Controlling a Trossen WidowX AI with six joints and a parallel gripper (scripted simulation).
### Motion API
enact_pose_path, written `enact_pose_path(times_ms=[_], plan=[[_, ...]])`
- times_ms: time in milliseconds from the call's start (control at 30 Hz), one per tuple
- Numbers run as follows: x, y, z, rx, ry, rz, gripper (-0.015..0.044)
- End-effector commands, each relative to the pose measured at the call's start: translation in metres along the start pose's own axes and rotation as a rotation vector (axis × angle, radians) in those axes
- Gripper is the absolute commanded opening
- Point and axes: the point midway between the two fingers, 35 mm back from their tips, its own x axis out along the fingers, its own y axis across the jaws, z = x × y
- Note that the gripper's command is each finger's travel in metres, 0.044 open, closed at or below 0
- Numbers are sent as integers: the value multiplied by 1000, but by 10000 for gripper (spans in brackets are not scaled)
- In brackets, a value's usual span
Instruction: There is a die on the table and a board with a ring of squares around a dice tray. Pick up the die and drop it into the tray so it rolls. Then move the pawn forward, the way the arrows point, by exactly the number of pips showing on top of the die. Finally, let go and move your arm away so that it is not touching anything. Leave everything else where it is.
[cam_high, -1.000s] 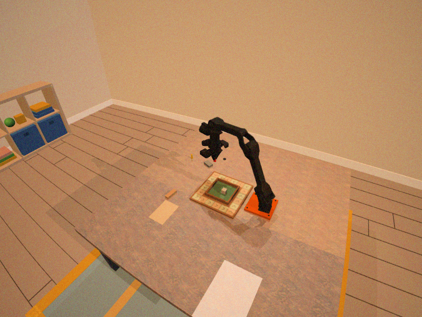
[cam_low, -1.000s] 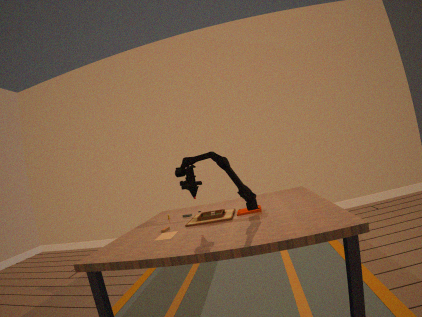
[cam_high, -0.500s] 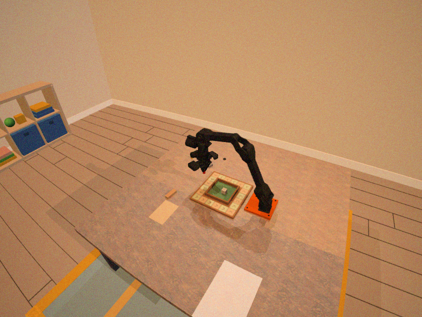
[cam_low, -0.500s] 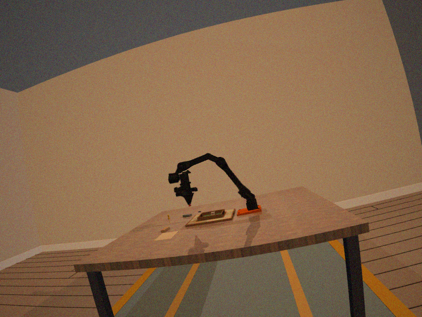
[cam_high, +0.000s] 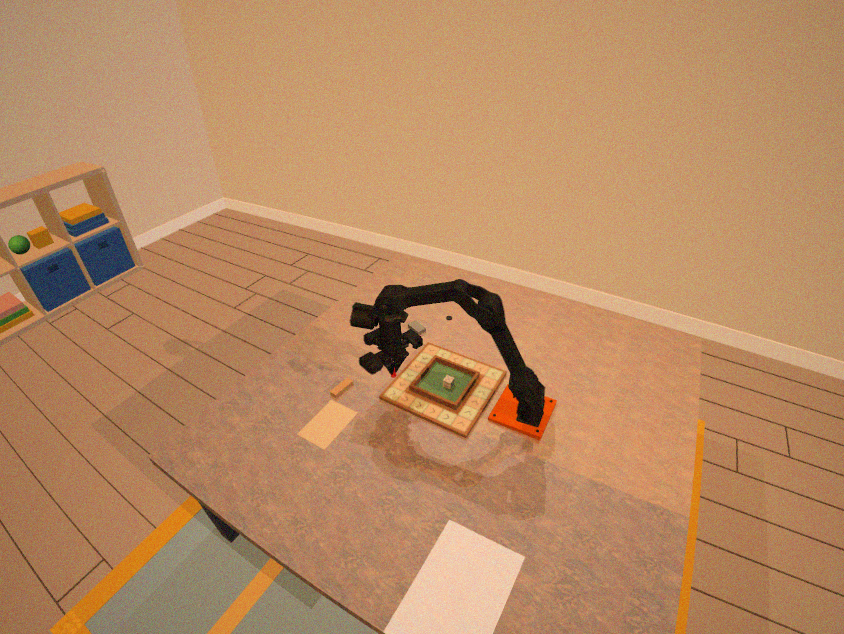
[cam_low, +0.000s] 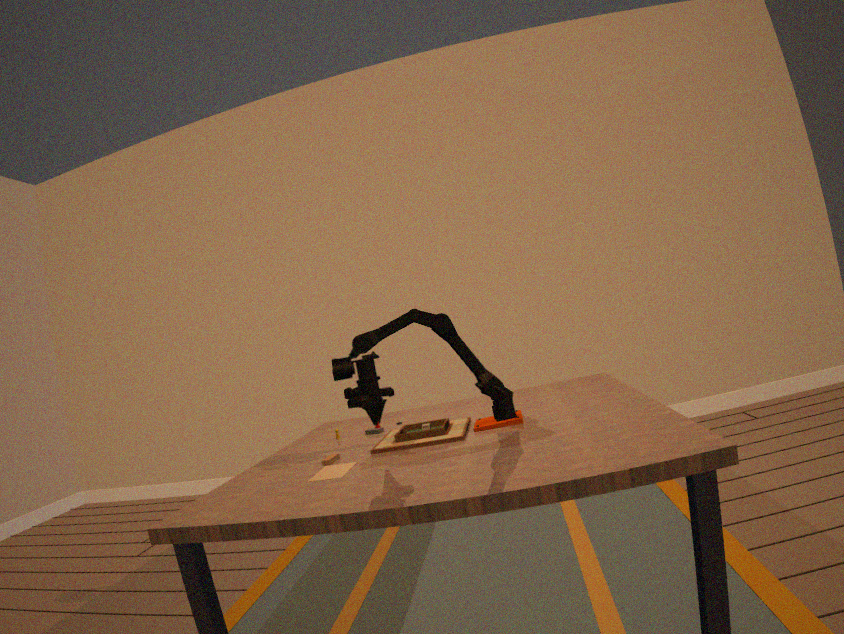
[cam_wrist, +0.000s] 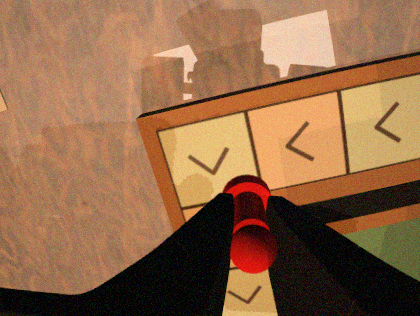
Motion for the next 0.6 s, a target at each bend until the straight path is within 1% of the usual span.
enact_pose_path(times_ms=[0,167,433,567], plan=[[10,14,-12,4,8,-9,0],[14,14,-12,4,8,-9,0],[44,14,-12,4,8,-9,0],[45,14,-12,4,8,-9,0]])
